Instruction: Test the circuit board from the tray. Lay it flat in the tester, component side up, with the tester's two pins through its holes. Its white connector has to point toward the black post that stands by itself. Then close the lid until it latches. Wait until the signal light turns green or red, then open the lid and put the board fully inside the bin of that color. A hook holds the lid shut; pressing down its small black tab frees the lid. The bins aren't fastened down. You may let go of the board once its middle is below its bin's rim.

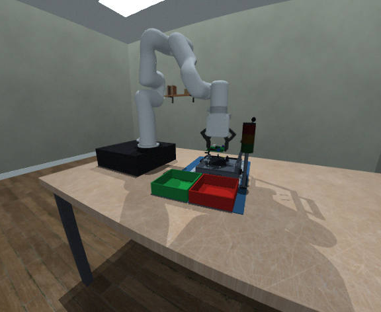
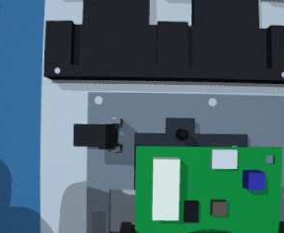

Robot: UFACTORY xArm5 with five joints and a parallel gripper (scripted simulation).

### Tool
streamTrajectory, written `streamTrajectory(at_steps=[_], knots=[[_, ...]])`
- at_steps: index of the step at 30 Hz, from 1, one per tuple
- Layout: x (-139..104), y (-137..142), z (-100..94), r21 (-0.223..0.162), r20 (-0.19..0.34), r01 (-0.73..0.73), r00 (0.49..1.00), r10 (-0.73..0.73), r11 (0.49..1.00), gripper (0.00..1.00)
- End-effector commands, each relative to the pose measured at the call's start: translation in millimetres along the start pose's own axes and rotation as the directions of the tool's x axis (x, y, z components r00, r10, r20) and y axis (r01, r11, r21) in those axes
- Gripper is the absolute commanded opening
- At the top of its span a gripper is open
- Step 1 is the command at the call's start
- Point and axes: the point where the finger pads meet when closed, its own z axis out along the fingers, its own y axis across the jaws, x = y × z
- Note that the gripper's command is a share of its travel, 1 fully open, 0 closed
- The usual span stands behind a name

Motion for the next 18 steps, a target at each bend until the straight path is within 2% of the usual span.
streamTrajectory(at_steps=[1, 18], knots=[[0, 1, 0.3, -0.004, 0.0, 0.0, 1.0, 0.0, 1.0, 0.79], [-1, 2, 22.5, -0.004, 0.0, 0.0, 1.0, 0.0, 1.0, 0.79]])
